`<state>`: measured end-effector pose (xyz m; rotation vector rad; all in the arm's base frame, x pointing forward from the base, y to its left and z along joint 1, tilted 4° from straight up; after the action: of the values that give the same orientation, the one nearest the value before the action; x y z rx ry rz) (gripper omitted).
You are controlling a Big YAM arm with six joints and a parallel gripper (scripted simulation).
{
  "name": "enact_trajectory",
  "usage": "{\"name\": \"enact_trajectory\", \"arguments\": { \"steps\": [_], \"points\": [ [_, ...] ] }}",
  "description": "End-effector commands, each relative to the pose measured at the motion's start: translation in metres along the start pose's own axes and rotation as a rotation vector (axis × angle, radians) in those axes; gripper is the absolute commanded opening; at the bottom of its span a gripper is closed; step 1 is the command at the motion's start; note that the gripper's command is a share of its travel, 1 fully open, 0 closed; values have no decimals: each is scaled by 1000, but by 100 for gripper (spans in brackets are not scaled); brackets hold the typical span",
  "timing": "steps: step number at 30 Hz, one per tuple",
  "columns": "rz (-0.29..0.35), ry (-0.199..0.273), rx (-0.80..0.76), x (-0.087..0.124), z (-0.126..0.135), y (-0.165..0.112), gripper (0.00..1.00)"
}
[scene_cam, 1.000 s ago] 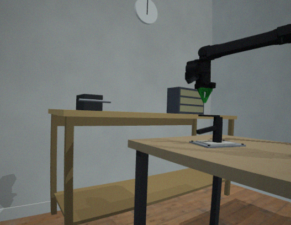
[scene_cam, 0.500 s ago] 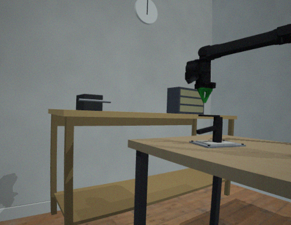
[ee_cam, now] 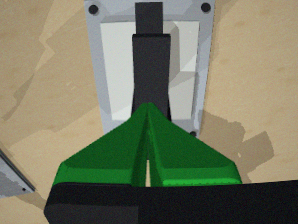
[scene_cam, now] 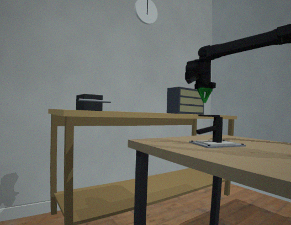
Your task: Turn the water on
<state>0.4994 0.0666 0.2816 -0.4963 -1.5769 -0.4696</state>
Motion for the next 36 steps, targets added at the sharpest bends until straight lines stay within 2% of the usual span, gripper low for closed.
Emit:
{"name": "enact_trajectory", "arguments": {
  "steps": [1,5,6,36],
  "points": [
    [-19,-25,11,16,-12,9,0],
    [-19,-25,11,16,-12,9,0],
    [-19,-25,11,16,-12,9,62],
    [-19,-25,11,16,-12,9,62]
  ]
}}
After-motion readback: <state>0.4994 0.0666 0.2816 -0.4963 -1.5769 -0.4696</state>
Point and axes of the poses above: the point where the finger pads meet when closed, its own x axis back along the fingers, its own z axis across the jaws, y = z × x, the point moved 5 cm from there along x, back along the fingers, and after that the axes turned 7 degrees about -x, right-handed, at the moved point
